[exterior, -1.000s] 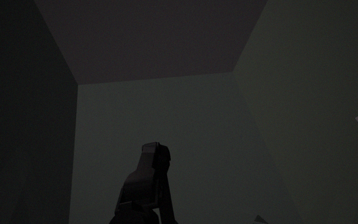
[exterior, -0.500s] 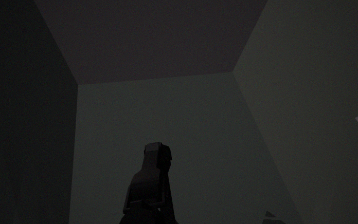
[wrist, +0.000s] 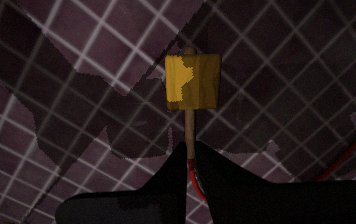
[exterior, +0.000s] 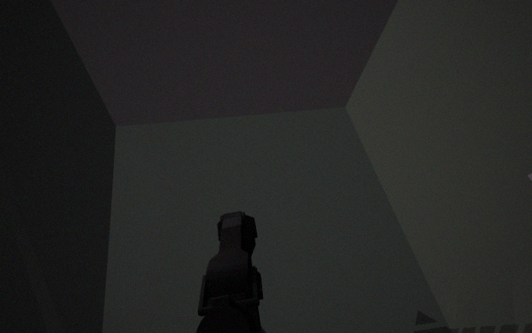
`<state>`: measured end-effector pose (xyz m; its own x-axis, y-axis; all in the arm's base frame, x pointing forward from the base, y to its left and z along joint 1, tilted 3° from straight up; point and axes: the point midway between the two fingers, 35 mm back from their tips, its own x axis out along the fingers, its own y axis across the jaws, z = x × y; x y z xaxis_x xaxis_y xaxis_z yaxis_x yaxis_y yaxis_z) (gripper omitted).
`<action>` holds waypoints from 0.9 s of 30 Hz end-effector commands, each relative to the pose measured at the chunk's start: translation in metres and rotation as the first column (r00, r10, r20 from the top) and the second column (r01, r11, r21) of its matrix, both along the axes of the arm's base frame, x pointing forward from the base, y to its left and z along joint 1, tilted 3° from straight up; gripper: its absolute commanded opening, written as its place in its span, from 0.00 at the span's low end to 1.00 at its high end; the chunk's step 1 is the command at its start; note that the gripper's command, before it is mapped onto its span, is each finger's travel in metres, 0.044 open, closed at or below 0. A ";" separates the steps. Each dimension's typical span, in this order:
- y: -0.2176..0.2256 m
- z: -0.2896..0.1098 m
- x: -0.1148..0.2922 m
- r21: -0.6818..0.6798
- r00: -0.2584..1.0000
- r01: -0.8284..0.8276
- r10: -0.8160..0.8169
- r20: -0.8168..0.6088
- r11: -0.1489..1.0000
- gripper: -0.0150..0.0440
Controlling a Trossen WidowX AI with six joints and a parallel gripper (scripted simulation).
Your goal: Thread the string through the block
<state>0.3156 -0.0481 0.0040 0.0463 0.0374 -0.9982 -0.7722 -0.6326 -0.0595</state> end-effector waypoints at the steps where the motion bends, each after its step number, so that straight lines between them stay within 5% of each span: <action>1: 0.004 0.001 -0.004 -0.003 1.000 0.004 -0.004 0.002 1.000 0.25; 15: 0.017 0.001 -0.015 -0.002 1.000 0.004 -0.004 0.001 1.000 0.25; 20: 0.015 0.000 -0.013 0.001 1.000 -0.001 0.001 -0.001 1.000 0.47; 22: 0.015 0.000 -0.013 0.001 1.000 -0.001 0.001 -0.001 1.000 0.47; 27: 0.012 0.057 -0.012 0.000 1.000 -0.001 0.001 -0.001 1.000 0.47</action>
